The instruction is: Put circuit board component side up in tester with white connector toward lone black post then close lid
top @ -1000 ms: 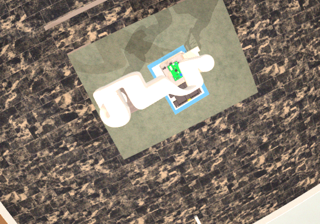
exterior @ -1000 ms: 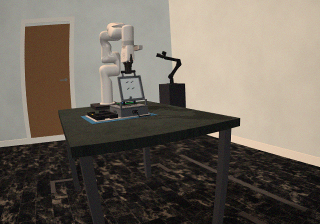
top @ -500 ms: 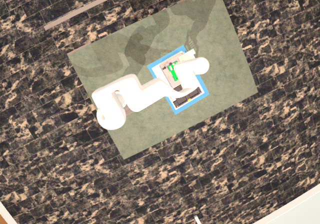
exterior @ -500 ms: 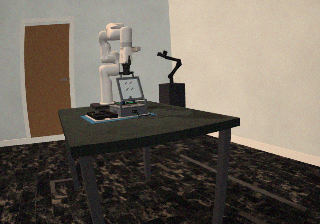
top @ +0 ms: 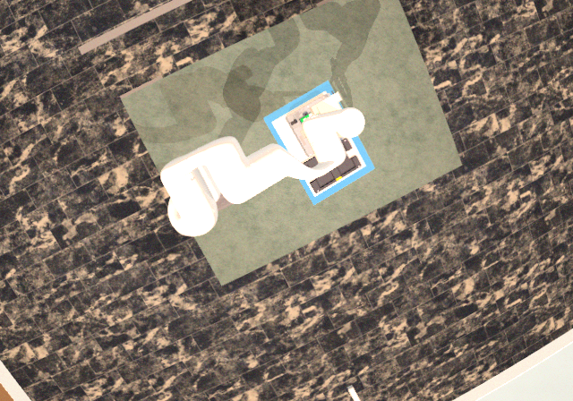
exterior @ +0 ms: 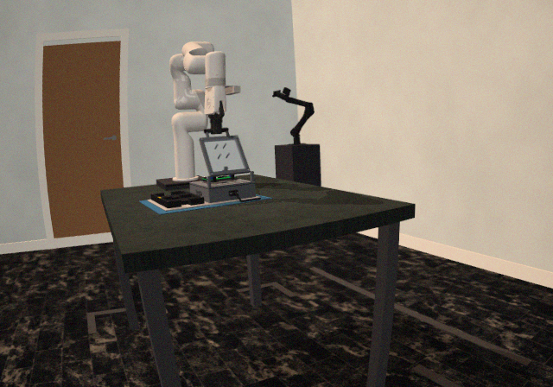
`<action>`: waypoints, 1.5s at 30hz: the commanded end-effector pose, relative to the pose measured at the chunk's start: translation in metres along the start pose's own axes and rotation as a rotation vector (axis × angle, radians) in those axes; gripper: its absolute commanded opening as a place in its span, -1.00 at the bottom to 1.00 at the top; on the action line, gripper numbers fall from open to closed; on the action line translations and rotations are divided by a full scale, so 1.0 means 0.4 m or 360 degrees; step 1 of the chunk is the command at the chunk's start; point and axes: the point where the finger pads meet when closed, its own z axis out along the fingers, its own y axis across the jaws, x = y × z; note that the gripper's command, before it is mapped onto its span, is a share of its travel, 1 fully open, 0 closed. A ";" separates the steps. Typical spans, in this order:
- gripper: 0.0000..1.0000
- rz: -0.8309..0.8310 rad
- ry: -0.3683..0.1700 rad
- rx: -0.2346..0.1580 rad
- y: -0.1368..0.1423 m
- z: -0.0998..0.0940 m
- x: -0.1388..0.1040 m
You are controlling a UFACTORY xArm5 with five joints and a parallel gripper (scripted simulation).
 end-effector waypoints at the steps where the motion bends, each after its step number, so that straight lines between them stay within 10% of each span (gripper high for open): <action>1: -1.00 0.0000 0.0000 -0.0007 -0.014 0.007 0.000; 45: -1.00 0.0000 -0.0001 -0.0006 -0.151 0.165 0.001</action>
